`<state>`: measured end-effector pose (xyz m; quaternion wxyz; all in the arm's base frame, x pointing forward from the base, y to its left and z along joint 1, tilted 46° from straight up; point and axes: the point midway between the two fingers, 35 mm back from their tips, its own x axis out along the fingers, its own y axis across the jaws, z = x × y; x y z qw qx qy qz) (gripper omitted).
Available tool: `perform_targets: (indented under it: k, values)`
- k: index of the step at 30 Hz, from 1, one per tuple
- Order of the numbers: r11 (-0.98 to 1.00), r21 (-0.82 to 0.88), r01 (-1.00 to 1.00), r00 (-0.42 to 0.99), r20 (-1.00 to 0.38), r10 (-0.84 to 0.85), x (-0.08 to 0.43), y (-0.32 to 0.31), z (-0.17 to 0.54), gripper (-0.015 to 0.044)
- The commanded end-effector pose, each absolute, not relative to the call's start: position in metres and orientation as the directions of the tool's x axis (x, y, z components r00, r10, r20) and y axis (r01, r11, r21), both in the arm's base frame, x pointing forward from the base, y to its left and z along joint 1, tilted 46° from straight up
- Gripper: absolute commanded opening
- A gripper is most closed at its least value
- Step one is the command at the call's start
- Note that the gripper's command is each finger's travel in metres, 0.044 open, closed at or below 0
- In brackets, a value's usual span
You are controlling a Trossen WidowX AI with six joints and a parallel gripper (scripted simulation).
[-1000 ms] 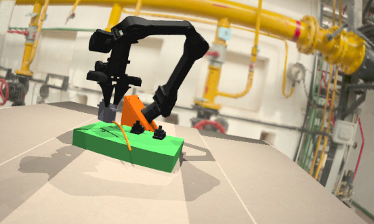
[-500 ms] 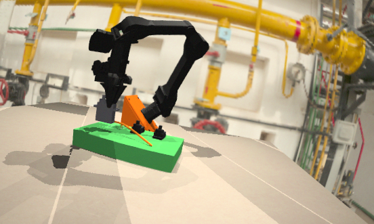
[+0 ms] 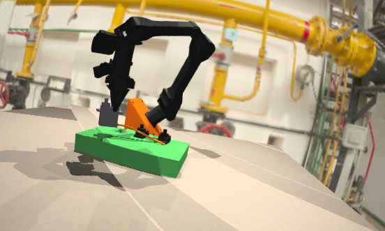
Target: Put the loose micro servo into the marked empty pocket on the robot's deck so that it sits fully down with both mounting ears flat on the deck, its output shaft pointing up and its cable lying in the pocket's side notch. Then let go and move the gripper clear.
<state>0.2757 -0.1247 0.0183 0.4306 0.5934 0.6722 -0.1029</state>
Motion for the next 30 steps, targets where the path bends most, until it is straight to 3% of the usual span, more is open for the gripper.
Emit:
perform_targets:
  k: [1, 16, 26, 30]
  values:
    - [0.351, 0.444, 0.824, 0.082, -0.706, 0.703, 0.2755, -0.1284, 0.0188, 0.0]
    - [0.612, 0.66, 0.435, 0.082, -0.706, 0.703, 0.2755, -0.1284, 0.0188, 0.0]
    - [0.698, 0.708, 0.109, 0.082, -0.706, 0.703, 0.2755, -0.1284, 0.0187, 0.0]
    - [0.701, 0.708, 0.086, 0.082, -0.706, 0.703, 0.2755, -0.1284, 0.0187, 0.0]
